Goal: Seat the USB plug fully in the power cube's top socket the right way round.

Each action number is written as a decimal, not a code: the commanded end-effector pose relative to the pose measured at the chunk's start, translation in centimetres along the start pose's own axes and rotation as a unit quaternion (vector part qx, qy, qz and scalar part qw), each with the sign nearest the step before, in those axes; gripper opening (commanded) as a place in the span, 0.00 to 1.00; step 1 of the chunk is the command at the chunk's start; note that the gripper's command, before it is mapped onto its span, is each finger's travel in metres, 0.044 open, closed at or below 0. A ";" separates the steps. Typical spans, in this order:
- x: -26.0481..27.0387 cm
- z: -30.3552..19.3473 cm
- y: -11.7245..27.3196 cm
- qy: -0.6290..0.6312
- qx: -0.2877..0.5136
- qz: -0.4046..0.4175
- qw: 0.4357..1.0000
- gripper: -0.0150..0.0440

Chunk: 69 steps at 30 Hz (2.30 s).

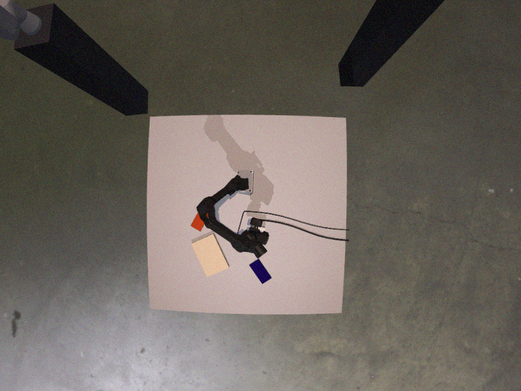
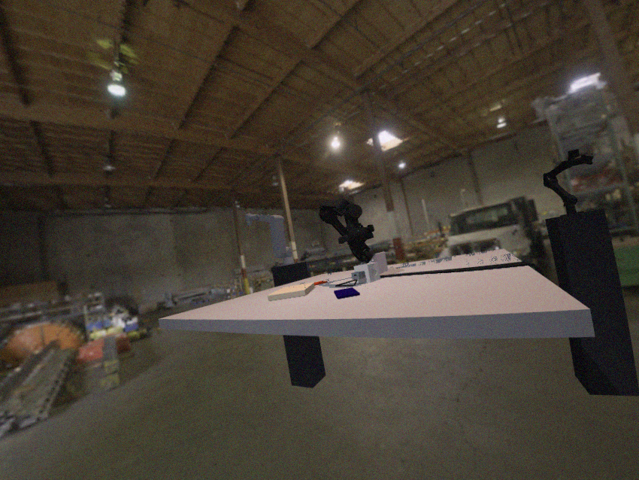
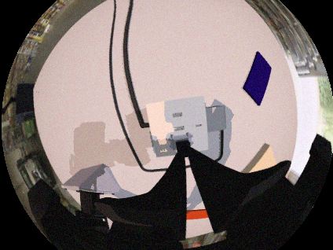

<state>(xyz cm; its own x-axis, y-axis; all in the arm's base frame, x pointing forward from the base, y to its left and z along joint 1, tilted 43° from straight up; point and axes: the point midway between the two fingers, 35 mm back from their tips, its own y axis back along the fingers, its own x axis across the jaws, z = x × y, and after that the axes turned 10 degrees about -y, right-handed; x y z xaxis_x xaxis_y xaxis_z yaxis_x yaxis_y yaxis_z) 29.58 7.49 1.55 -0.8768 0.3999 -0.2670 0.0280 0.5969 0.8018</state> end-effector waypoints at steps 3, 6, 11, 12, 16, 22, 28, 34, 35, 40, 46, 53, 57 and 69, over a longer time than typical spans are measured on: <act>0.0 0.0 -0.1 0.001 0.000 0.001 1.000 0.25; 0.0 0.0 -0.1 0.001 0.000 0.001 1.000 0.25; 0.0 0.0 -0.2 0.001 0.000 0.001 1.000 0.25; 0.0 0.0 -0.2 0.001 0.000 0.001 1.000 0.25; 0.0 0.0 -0.3 0.001 0.000 0.001 1.000 0.25; 0.0 0.0 -0.3 0.001 0.000 0.001 1.000 0.25; 0.0 0.0 -0.4 0.001 0.000 0.001 1.000 0.25; 0.0 0.0 -0.5 0.001 0.000 0.001 1.000 0.25; 0.0 0.0 -0.5 0.001 0.000 0.001 1.000 0.25; 0.0 -0.1 -0.5 0.001 0.000 0.001 1.000 0.25; 0.0 -0.1 -0.6 0.001 0.000 0.001 1.000 0.25; 0.0 -0.1 -0.7 0.001 0.000 0.001 1.000 0.25; 0.0 -0.1 -0.8 0.001 0.000 0.001 1.000 0.25; 0.0 -0.1 -0.9 0.001 0.000 0.001 1.000 0.25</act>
<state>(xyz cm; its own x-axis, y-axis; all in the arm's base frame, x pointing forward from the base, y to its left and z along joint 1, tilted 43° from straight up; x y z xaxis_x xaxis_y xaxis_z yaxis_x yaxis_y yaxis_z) 29.51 7.01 0.94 -0.8764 0.4025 -0.2643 0.0298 0.5932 0.8045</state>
